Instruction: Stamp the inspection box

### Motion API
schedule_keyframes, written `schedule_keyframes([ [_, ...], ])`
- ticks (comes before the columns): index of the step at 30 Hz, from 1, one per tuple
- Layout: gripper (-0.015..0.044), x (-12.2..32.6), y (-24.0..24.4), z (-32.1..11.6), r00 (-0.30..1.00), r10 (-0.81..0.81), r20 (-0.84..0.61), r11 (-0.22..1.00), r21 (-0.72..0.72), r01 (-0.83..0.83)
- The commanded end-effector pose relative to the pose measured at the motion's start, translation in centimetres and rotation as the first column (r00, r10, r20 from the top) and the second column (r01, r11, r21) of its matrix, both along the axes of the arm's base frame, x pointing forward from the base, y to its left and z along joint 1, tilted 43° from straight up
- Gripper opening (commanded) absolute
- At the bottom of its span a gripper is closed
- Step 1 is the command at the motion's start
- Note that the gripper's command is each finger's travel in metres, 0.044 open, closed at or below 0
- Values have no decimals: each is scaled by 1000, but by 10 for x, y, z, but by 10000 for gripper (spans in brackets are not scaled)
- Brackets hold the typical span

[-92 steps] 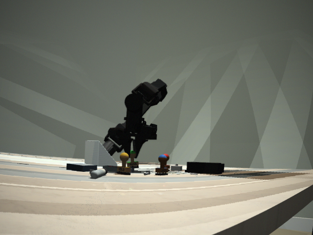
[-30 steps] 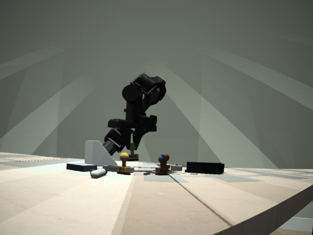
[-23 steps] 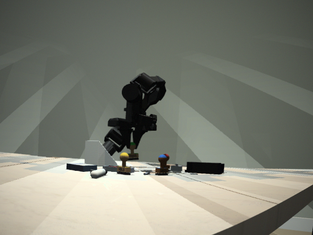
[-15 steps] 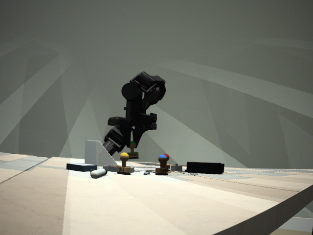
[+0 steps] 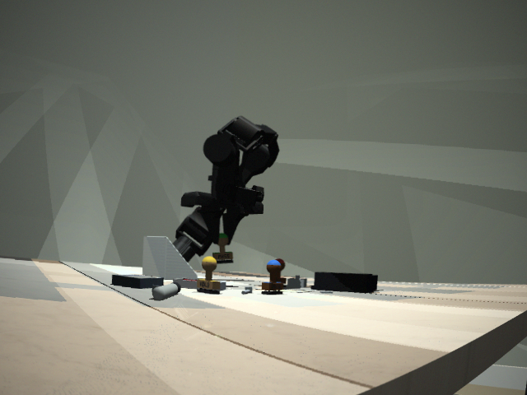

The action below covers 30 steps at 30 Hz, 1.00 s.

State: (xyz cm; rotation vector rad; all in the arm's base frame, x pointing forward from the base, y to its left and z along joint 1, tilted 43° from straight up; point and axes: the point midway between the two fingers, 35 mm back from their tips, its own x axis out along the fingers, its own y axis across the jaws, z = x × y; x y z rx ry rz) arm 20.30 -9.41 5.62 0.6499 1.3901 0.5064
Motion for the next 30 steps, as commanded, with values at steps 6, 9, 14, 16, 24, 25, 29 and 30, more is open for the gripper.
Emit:
schedule_keyframes([
  [6,0,18,-30,-18,1000,4,1,1000,-6,-4],
  [9,0,24,-40,-25,1000,4,2,1000,-7,-4],
  [14,0,32,-55,-38,1000,4,3,1000,-8,-4],
  [16,0,36,-62,-44,1000,4,3,1000,-8,-4],
  [24,0,42,-75,-58,1000,4,4,1000,-9,-4],
  [25,0,42,-75,-58,1000,4,4,1000,-9,-4],
  [29,0,42,-74,-58,1000,4,3,1000,-13,-4],
  [30,0,43,-73,-59,1000,4,2,1000,-15,-4],
])
